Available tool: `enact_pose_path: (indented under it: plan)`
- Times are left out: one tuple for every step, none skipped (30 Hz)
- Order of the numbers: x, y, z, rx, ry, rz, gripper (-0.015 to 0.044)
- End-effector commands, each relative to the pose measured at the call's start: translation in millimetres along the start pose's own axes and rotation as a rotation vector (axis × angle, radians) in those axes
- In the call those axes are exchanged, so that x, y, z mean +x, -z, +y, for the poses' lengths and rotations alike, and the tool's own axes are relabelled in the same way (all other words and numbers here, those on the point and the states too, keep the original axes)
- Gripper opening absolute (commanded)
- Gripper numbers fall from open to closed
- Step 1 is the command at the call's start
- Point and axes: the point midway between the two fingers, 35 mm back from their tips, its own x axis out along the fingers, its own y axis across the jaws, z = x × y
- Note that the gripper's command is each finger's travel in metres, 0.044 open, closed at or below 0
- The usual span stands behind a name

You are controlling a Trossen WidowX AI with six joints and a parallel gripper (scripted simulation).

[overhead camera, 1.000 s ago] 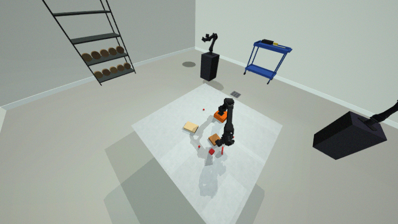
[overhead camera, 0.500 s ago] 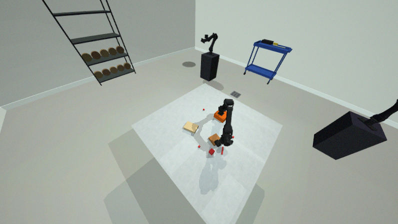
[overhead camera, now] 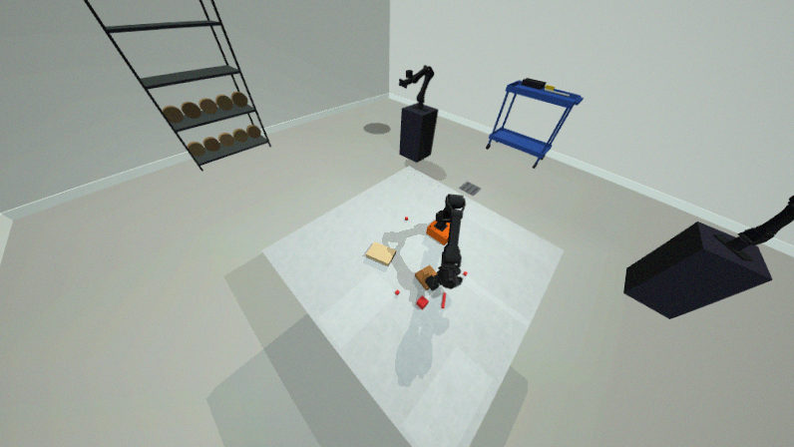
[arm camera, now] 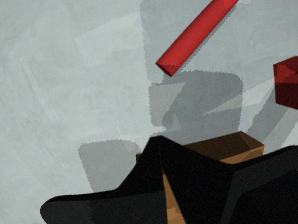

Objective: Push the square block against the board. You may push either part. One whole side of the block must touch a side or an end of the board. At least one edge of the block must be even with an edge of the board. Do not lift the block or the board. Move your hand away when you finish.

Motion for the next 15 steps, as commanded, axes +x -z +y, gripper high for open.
enact_pose_path:
  plan:
    - [2, 9, 0, -0.001, -0.005, 0.009, 0.0]
    - [2, 10, 0, -0.001, -0.005, 0.009, 0.0]
    - [2, 12, 0, -0.001, -0.004, 0.009, 0.0]
    - [2, 13, 0, -0.001, -0.004, 0.009, 0.0]
    - [2, 14, 0, -0.001, -0.004, 0.009, 0.0]
    - [2, 16, 0, -0.001, -0.004, 0.009, 0.0]
    - [2, 17, 0, -0.001, -0.004, 0.009, 0.0]
    - [2, 18, 0, -0.001, -0.004, 0.01, 0.0]
    - [2, 19, -1, -0.001, -0.004, 0.01, 0.0]
    - [2, 21, -1, -0.001, -0.004, 0.01, 0.0]
    - [2, 22, -1, -0.001, -0.004, 0.01, 0.0]
    - [2, 23, -1, -0.001, -0.004, 0.01, 0.0]
    - [2, 25, -1, -0.001, -0.004, 0.01, 0.0]
    - [2, 26, -1, -0.001, -0.004, 0.01, 0.0]
    - [2, 27, -2, -0.001, -0.004, 0.01, 0.0]
